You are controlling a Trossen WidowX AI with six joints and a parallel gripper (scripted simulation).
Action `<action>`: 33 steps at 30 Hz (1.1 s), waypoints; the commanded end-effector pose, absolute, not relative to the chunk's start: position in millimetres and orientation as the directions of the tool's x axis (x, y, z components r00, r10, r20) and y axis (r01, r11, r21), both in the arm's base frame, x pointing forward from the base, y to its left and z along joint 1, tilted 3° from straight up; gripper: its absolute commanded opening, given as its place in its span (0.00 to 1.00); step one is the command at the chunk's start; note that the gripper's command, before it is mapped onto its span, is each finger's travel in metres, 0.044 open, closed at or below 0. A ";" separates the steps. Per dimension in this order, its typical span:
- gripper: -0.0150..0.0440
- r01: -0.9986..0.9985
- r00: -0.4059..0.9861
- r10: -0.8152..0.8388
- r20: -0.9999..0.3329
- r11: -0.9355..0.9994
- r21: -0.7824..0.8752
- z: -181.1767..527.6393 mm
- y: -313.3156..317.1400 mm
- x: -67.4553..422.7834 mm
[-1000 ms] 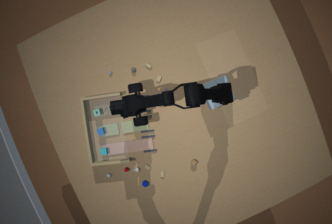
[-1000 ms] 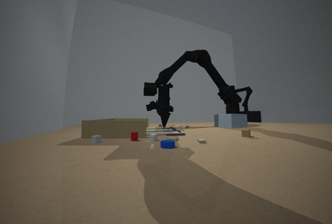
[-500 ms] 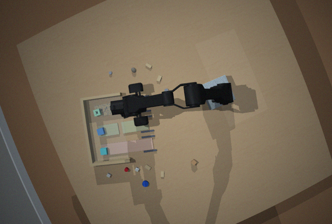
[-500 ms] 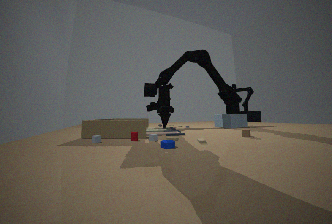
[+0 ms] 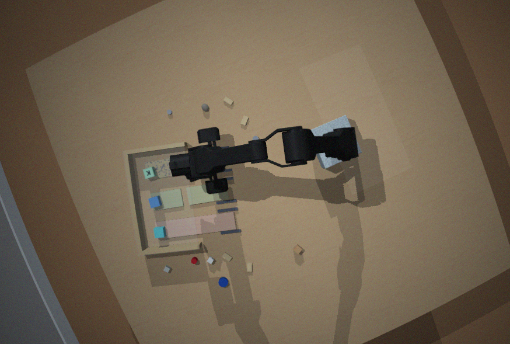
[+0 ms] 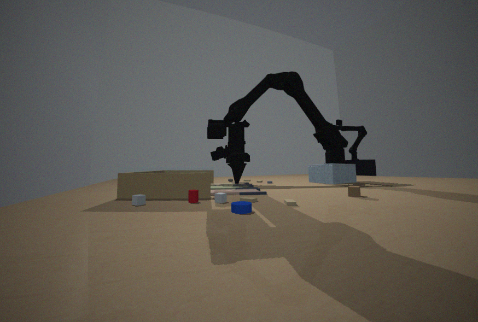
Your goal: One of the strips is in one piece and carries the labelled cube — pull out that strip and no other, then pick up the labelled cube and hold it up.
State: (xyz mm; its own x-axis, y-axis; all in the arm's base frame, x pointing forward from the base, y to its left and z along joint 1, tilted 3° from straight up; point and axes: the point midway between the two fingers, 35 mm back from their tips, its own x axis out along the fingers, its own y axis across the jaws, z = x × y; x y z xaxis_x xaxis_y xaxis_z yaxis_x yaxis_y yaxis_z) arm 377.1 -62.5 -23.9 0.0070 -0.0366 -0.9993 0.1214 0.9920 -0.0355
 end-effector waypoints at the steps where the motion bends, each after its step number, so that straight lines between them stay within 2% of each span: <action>1: 0.25 0.121 0.008 -0.041 -0.999 0.992 -0.040 -25.0 -63.1 377.1; 21: 0.25 0.121 0.007 -0.041 -0.999 0.992 -0.040 -26.9 -63.1 376.9; 33: 0.25 0.121 0.006 -0.041 -0.999 0.992 -0.040 -27.8 -60.0 359.9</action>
State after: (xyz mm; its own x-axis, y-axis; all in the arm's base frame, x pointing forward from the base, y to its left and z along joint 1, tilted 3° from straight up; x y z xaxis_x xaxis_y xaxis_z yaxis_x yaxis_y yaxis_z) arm 368.6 -60.9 -24.5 0.0220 -0.0390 -0.9990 0.1212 0.9920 -0.0361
